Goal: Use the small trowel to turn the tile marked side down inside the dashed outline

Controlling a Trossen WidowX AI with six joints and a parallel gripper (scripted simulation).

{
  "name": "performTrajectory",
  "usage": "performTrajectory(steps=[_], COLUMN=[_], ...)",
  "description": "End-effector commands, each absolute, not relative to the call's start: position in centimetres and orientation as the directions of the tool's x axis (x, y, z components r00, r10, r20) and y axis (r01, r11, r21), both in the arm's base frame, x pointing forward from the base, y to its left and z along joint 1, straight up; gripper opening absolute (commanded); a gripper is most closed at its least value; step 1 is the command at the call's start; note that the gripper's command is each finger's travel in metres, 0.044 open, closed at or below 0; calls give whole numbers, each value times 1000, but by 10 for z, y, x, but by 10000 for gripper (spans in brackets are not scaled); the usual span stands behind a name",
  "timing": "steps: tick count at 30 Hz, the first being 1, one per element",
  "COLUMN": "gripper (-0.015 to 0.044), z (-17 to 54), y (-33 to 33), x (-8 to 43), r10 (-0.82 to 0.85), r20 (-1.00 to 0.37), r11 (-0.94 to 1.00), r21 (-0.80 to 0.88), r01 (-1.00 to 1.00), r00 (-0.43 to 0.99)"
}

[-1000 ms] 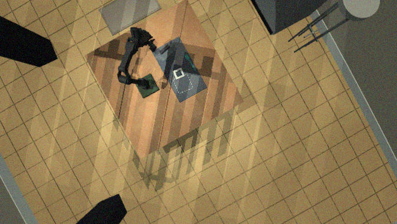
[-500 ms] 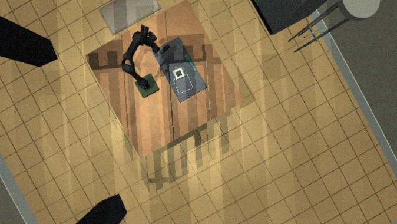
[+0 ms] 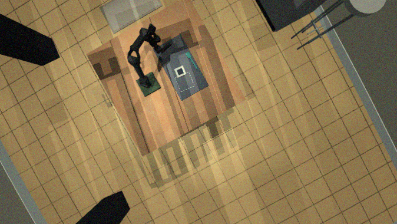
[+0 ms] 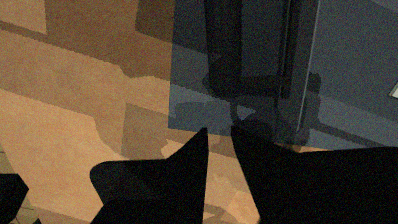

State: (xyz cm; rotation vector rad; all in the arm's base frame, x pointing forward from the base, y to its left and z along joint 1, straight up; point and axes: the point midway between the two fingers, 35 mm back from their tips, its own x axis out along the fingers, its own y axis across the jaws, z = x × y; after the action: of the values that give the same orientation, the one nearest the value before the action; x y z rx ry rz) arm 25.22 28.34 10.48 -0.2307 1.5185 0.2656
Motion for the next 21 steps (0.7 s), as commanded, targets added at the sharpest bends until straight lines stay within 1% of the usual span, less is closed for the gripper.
performTrajectory(steps=[1,21], gripper=[100,100], z=[103,88], y=[282,254], x=[254,264], r10=[28,25], r20=[-999,-999], r11=[948,948], r21=[18,15], r01=[-317,-317], r00=[26,27])
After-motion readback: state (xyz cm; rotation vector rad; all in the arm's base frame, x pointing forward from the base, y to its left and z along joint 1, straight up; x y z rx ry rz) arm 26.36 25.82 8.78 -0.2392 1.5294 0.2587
